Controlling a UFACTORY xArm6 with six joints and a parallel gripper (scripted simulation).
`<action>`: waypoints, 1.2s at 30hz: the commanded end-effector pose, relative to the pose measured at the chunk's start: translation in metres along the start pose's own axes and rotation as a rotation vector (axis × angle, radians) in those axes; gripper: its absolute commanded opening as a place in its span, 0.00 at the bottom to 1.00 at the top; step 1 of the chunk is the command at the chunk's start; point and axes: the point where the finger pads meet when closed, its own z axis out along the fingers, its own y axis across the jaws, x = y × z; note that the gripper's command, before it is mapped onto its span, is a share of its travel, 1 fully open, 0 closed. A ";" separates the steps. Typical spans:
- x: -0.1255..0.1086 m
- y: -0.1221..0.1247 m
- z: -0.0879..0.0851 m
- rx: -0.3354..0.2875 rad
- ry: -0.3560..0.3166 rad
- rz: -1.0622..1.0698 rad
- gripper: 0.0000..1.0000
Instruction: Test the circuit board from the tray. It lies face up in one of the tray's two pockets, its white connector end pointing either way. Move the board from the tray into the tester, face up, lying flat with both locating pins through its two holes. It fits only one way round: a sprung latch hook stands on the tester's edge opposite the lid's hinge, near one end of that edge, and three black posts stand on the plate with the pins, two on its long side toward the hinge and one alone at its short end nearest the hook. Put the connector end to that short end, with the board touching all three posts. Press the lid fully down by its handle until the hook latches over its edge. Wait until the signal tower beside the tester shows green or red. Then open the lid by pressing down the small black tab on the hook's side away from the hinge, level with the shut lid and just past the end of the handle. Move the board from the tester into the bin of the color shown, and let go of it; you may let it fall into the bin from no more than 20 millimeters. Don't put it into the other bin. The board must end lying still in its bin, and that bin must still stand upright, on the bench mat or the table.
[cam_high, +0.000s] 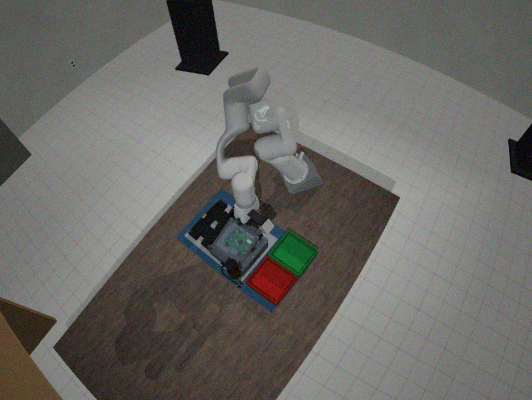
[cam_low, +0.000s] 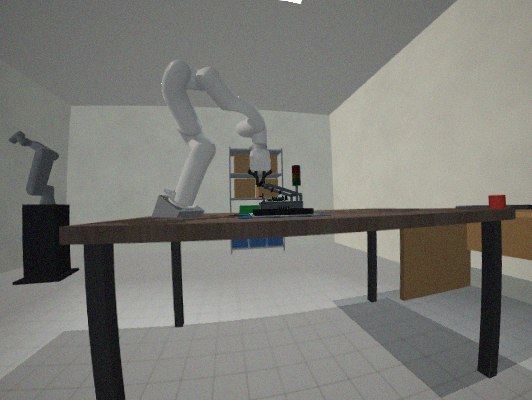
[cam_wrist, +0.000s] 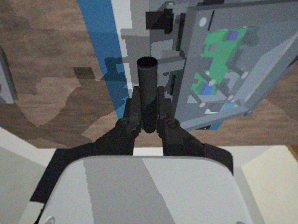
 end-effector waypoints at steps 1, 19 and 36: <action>0.000 -0.002 0.012 -0.003 0.002 0.001 0.00; 0.000 -0.007 0.040 -0.003 0.001 0.001 0.00; 0.000 -0.008 0.053 -0.003 0.001 0.001 0.00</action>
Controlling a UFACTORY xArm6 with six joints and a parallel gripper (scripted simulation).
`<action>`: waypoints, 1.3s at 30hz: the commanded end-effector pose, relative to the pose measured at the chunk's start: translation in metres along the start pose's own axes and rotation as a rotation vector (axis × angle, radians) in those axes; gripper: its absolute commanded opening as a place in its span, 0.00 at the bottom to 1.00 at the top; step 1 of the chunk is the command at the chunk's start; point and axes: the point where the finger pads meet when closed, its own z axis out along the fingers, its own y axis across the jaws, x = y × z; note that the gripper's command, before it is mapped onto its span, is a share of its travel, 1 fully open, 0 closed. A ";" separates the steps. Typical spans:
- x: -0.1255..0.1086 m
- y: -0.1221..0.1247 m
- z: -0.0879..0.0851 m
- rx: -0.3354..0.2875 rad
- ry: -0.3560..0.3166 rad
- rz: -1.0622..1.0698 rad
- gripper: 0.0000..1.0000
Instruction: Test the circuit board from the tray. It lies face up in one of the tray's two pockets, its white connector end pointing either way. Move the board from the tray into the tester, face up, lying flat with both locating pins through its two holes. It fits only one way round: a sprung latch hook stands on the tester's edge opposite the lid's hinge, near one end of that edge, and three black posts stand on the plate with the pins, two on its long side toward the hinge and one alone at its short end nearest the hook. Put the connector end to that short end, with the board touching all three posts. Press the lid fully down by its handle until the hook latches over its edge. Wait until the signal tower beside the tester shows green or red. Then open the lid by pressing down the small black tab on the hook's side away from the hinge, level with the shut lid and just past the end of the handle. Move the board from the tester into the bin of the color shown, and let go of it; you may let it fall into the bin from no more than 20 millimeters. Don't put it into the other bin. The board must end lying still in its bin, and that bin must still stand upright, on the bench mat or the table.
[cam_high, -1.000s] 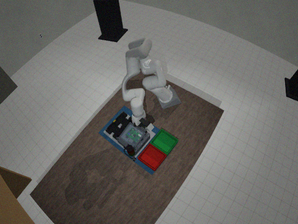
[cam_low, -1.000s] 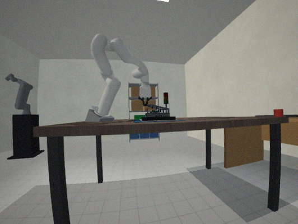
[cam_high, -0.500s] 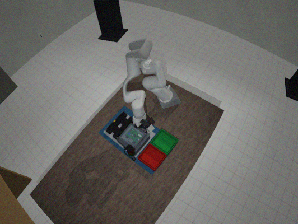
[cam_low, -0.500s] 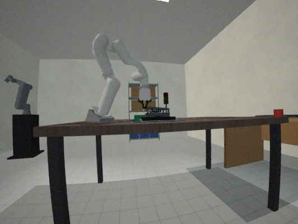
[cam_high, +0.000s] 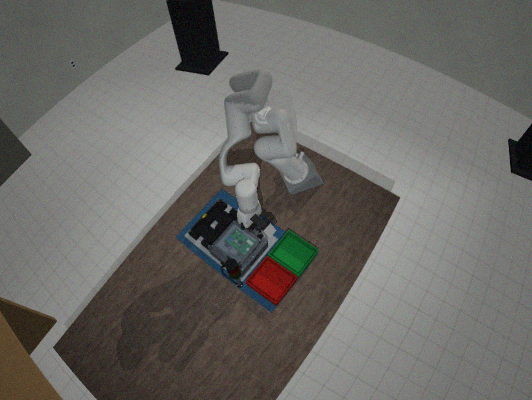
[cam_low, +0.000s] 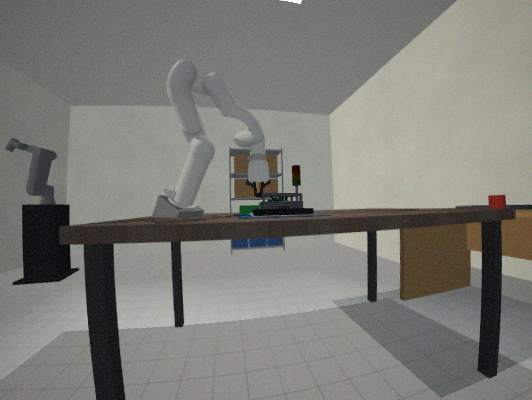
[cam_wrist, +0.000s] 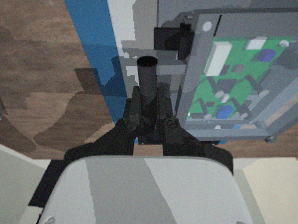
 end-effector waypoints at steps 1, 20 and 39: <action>0.000 0.001 0.002 -0.002 0.001 0.001 0.00; 0.000 0.001 0.006 -0.002 0.001 0.001 0.00; 0.000 0.001 0.009 -0.002 0.001 0.001 0.00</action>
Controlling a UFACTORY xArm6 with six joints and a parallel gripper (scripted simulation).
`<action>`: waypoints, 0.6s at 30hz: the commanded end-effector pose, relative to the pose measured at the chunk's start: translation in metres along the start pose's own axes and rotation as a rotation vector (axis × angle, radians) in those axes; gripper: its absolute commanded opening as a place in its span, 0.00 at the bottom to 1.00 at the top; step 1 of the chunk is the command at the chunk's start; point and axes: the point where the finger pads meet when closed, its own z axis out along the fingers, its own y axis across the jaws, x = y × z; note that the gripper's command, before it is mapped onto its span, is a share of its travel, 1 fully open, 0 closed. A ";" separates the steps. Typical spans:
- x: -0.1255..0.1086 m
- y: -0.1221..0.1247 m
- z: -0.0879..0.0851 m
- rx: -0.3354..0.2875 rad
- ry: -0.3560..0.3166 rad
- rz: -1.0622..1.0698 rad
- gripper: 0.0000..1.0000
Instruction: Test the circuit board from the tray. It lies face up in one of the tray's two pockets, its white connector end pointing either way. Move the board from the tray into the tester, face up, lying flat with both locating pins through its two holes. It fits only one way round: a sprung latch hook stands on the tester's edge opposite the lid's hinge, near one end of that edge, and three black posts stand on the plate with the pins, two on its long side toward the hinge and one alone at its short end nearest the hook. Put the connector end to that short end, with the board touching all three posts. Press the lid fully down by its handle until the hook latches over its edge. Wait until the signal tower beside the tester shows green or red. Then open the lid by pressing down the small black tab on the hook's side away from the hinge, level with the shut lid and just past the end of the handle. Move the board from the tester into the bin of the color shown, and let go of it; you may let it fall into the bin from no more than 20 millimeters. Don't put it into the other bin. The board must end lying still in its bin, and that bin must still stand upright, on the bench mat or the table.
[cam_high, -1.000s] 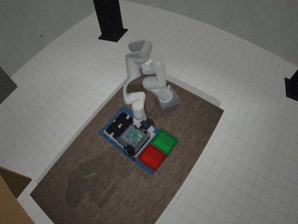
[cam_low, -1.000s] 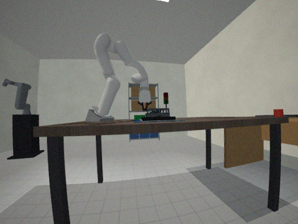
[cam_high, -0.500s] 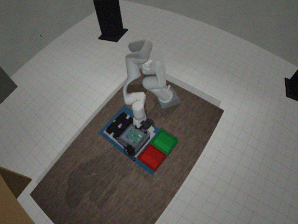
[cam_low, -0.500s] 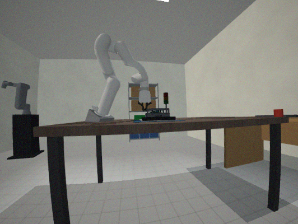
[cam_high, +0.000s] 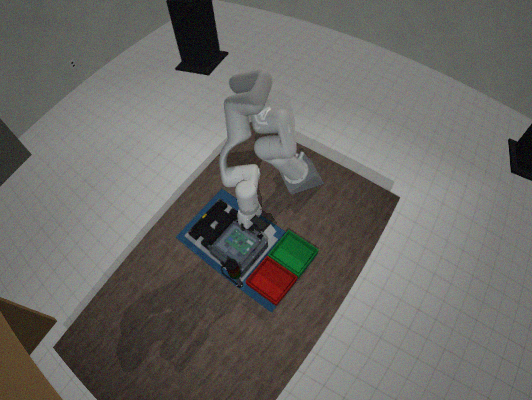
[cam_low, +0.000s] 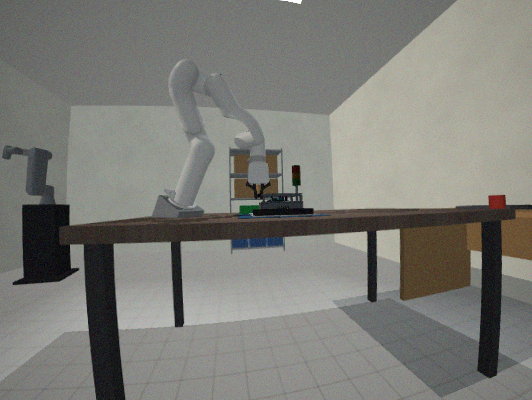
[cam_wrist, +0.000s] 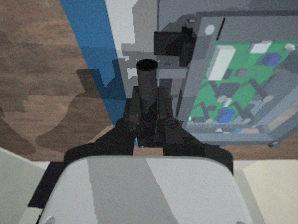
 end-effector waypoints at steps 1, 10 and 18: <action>0.000 0.001 0.001 -0.001 0.001 0.001 0.00; 0.000 0.001 0.001 -0.001 0.001 0.001 0.00; 0.000 0.001 0.004 -0.001 0.001 0.001 0.00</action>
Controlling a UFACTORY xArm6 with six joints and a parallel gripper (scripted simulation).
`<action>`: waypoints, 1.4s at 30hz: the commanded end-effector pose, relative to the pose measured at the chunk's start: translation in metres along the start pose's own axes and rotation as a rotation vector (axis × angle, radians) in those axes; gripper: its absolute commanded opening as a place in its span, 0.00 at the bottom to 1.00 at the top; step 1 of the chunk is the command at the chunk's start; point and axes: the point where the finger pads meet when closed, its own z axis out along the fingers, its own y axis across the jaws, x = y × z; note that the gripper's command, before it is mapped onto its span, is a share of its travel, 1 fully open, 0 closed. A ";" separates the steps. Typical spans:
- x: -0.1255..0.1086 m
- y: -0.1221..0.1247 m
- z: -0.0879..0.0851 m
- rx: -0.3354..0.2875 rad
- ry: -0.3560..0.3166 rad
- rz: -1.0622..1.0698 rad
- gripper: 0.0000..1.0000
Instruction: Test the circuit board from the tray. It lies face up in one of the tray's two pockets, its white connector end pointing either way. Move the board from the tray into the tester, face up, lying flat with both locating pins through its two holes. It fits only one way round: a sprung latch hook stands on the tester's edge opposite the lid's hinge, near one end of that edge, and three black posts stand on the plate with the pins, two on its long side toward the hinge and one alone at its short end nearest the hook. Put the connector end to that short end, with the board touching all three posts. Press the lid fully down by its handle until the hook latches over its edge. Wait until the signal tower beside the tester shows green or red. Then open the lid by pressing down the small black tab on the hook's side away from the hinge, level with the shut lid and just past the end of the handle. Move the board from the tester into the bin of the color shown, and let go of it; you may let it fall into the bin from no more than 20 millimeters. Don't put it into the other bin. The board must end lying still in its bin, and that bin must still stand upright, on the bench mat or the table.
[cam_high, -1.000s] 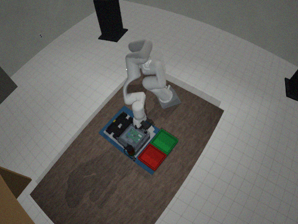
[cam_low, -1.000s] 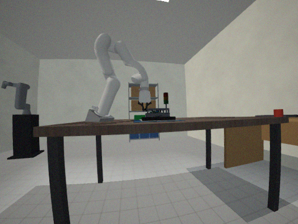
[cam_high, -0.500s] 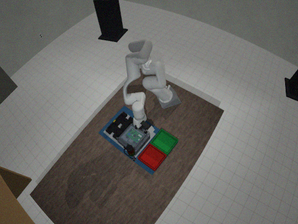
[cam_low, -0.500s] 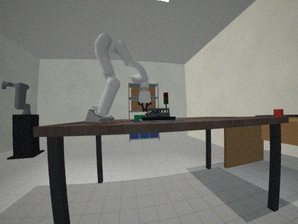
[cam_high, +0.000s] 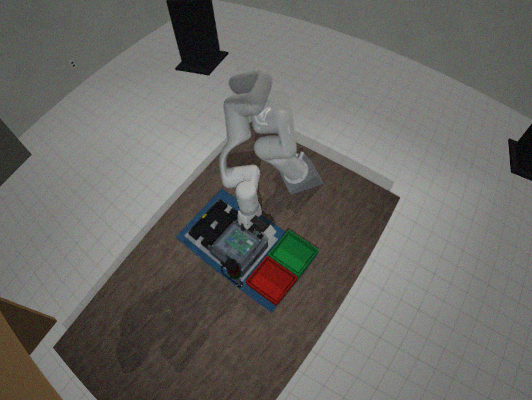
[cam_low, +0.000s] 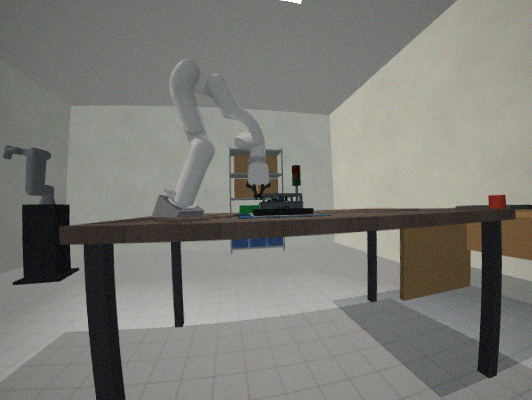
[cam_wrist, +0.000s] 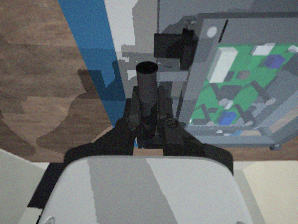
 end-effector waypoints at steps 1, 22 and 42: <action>0.000 0.001 0.000 -0.002 0.001 0.001 0.00; 0.000 0.001 0.003 -0.002 0.001 0.001 0.00; 0.000 0.001 0.003 -0.002 0.001 0.001 0.22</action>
